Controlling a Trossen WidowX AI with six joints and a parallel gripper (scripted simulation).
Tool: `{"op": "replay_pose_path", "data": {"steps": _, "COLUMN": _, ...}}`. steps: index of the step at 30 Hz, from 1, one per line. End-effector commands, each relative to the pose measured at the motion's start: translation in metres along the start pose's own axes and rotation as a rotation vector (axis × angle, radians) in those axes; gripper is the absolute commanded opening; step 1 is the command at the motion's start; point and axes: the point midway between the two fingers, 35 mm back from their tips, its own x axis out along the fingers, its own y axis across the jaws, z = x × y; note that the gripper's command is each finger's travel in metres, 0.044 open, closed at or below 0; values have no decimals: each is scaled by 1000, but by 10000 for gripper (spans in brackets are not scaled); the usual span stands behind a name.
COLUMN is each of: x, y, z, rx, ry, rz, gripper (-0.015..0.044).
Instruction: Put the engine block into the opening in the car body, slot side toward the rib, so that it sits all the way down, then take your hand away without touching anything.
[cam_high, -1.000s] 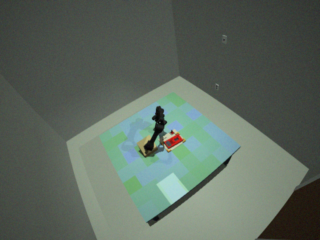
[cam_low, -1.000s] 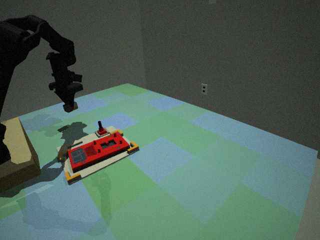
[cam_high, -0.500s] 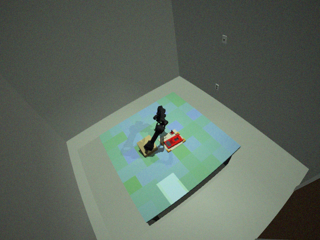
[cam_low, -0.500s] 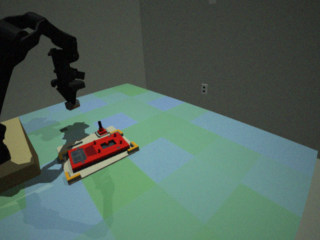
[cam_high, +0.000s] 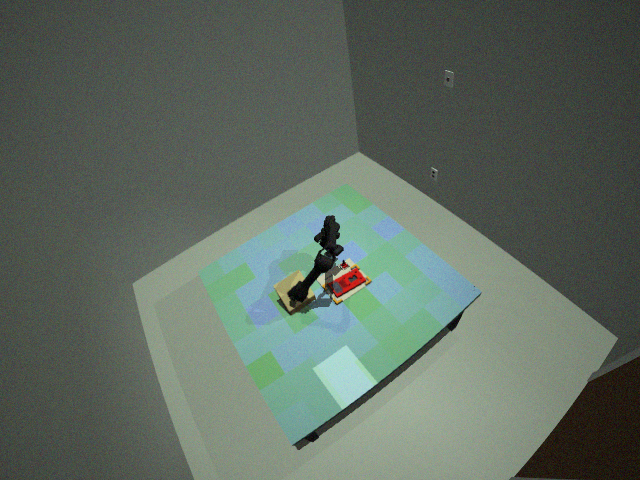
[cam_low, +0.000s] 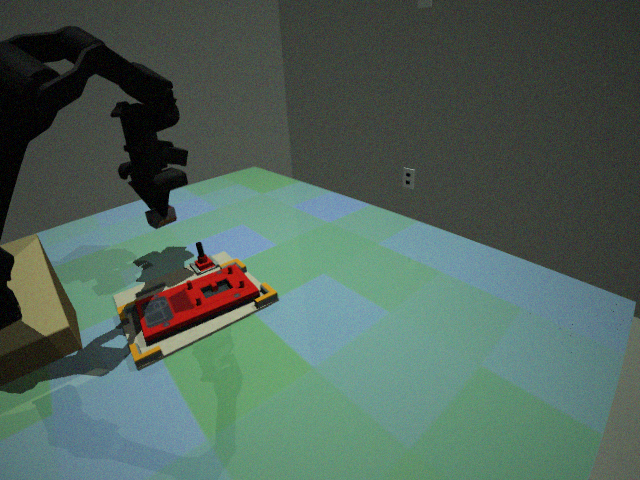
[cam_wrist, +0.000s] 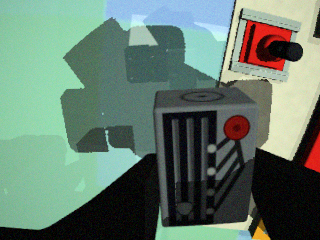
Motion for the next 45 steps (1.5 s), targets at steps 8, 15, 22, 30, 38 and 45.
{"op": "replay_pose_path", "data": {"steps": 8, "x": 6, "y": -30, "z": 6, "rx": 43, "ry": -13, "rz": 4, "gripper": 0}}
{"op": "replay_pose_path", "data": {"steps": 15, "x": 13, "y": -51, "z": 9, "rx": 76, "ry": -15, "rz": 4, "gripper": 0}}
{"op": "replay_pose_path", "data": {"steps": 22, "x": 20, "y": -72, "z": 10, "rx": 110, "ry": -16, "rz": 2, "gripper": 0}}
{"op": "replay_pose_path", "data": {"steps": 30, "x": 27, "y": -97, "z": 9, "rx": 150, "ry": -17, "rz": -4, "gripper": 0}}
{"op": "replay_pose_path", "data": {"steps": 38, "x": 35, "y": -121, "z": 6, "rx": 189, "ry": -16, "rz": -13, "gripper": 0}}
{"op": "replay_pose_path", "data": {"steps": 45, "x": 42, "y": -142, "z": 1, "rx": 222, "ry": -14, "rz": -22, "gripper": 0}}
